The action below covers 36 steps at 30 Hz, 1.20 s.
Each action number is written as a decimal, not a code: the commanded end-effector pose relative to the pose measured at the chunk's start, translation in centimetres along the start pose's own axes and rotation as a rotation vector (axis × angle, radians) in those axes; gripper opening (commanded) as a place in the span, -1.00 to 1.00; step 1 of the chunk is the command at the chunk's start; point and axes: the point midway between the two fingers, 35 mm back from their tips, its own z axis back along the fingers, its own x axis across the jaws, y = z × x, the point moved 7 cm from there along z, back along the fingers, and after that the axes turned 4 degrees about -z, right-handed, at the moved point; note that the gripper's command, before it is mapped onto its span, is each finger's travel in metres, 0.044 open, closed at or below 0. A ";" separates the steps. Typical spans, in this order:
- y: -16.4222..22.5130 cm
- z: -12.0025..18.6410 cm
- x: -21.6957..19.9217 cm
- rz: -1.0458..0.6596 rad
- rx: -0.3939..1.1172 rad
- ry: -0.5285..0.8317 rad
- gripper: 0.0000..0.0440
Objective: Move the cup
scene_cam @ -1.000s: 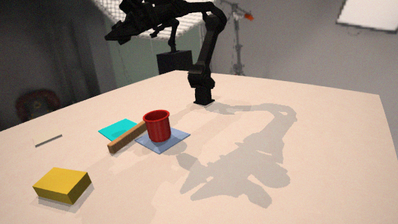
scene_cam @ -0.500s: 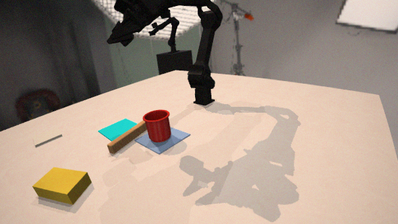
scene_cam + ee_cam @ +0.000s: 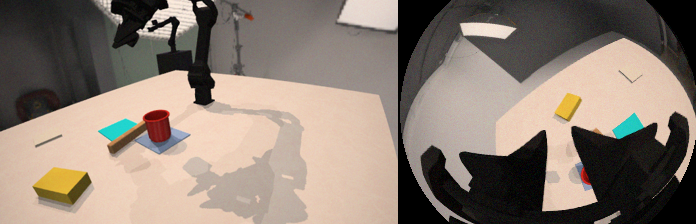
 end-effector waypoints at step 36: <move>2.4 -3.3 0.6 -0.340 0.410 0.406 -0.44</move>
